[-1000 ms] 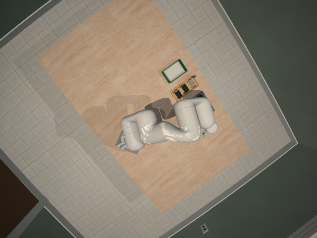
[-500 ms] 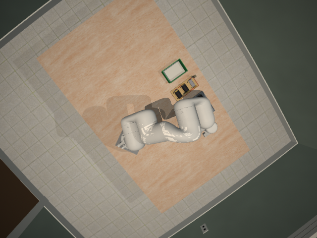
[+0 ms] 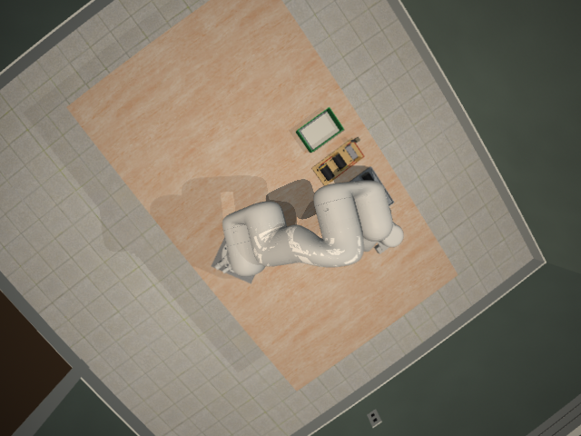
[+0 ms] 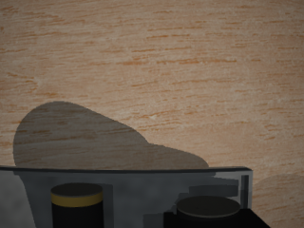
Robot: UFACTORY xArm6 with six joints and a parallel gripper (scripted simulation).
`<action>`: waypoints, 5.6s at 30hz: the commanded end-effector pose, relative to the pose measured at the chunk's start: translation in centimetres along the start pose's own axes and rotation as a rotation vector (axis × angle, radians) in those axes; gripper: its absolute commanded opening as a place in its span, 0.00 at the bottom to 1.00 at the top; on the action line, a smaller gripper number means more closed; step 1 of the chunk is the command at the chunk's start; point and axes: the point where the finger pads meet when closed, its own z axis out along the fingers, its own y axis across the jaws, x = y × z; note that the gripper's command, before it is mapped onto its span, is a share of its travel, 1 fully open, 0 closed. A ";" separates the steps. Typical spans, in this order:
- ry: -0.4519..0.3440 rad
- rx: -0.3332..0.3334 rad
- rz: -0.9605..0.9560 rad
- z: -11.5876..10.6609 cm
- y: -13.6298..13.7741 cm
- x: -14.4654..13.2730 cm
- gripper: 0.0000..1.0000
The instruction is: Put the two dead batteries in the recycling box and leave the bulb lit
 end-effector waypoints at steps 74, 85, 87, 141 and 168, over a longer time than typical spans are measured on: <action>0.001 0.001 -0.017 -8.9 -12.3 -22.9 0.28; 0.001 0.001 -0.017 -8.9 -12.4 -23.1 0.28; 0.001 0.001 -0.017 -8.9 -12.4 -23.1 0.28; 0.001 0.001 -0.017 -5.8 -12.6 -23.1 0.28; 0.001 0.001 -0.017 -0.6 -12.6 -23.1 0.28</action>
